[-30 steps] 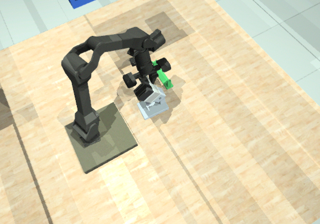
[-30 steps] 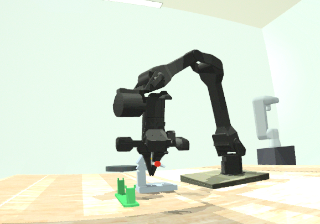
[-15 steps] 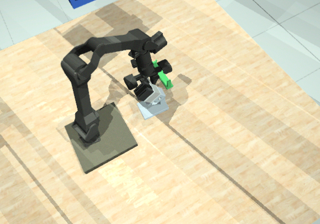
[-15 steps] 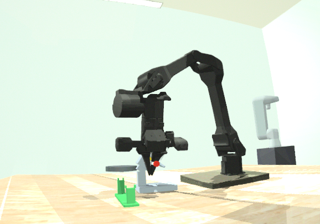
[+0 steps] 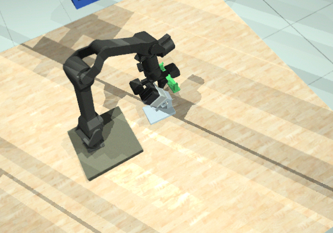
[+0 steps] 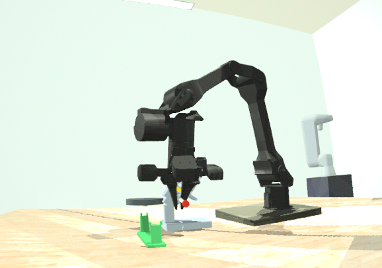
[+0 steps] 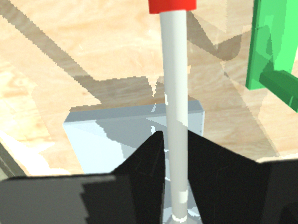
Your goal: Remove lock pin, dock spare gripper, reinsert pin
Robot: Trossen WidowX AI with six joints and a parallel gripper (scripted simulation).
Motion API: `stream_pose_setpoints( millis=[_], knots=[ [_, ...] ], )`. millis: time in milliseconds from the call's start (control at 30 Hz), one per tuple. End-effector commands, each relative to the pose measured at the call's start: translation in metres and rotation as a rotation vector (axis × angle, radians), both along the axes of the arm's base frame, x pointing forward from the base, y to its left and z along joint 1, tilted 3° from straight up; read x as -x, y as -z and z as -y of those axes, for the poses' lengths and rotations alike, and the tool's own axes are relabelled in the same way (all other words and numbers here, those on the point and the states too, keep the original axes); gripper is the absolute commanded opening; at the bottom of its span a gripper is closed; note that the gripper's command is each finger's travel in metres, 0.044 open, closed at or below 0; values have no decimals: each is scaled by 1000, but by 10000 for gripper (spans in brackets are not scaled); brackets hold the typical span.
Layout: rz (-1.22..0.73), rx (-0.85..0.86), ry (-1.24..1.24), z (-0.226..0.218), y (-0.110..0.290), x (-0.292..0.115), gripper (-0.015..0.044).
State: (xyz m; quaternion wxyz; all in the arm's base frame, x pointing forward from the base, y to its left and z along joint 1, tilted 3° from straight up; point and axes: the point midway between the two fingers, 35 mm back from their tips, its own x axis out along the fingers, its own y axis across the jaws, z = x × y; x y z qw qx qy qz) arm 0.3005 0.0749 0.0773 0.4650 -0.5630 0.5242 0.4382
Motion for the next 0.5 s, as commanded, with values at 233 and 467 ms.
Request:
stream_pose_setpoints(
  millis=[233,467],
  knots=[
    [1,1,0,0,0,0,200],
    [-1,0,-1,-8,-11,1,200]
  ],
)
